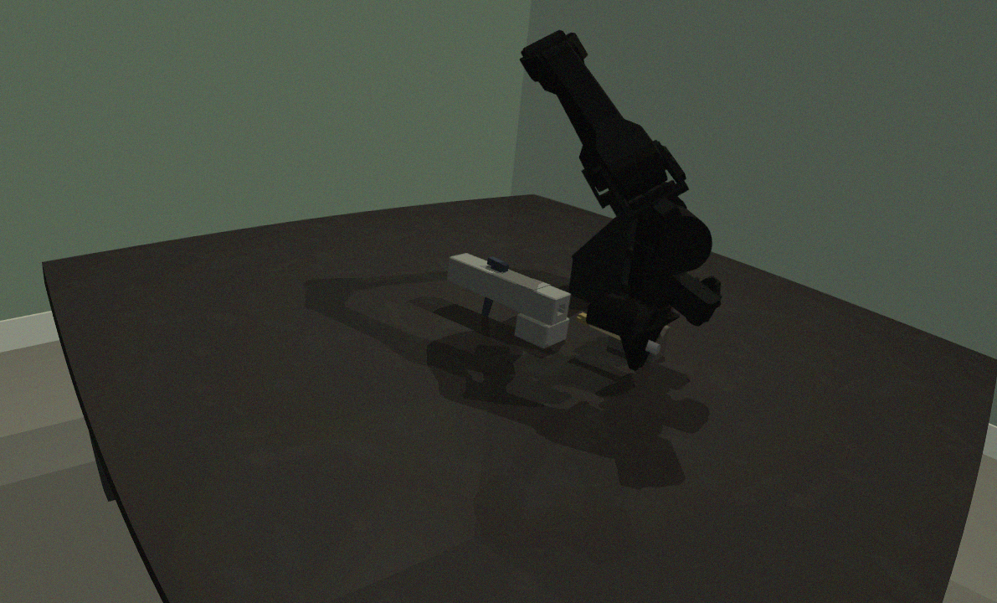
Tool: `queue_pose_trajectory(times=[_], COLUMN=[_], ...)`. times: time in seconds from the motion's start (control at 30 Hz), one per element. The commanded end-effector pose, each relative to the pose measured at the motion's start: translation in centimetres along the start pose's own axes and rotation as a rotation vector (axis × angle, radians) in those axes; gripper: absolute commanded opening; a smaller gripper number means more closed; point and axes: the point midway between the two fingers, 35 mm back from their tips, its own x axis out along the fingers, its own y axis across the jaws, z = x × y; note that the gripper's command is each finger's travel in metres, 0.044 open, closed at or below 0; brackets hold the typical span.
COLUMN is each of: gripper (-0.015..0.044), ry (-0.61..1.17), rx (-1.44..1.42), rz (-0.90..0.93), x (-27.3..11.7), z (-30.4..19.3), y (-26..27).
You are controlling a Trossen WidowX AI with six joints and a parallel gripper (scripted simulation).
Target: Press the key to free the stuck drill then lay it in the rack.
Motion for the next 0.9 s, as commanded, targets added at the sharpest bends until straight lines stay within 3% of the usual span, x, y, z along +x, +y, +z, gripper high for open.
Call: queue_pose_trajectory(times=[0.0, 0.87], gripper=[0.0, 0.0], ry=[-0.003, -0.003], rx=[0.003, 0.002], rz=[0.0, 0.0], x=[-0.21, -0.94], z=[0.2, -0.07], y=[-0.02, 0.15])
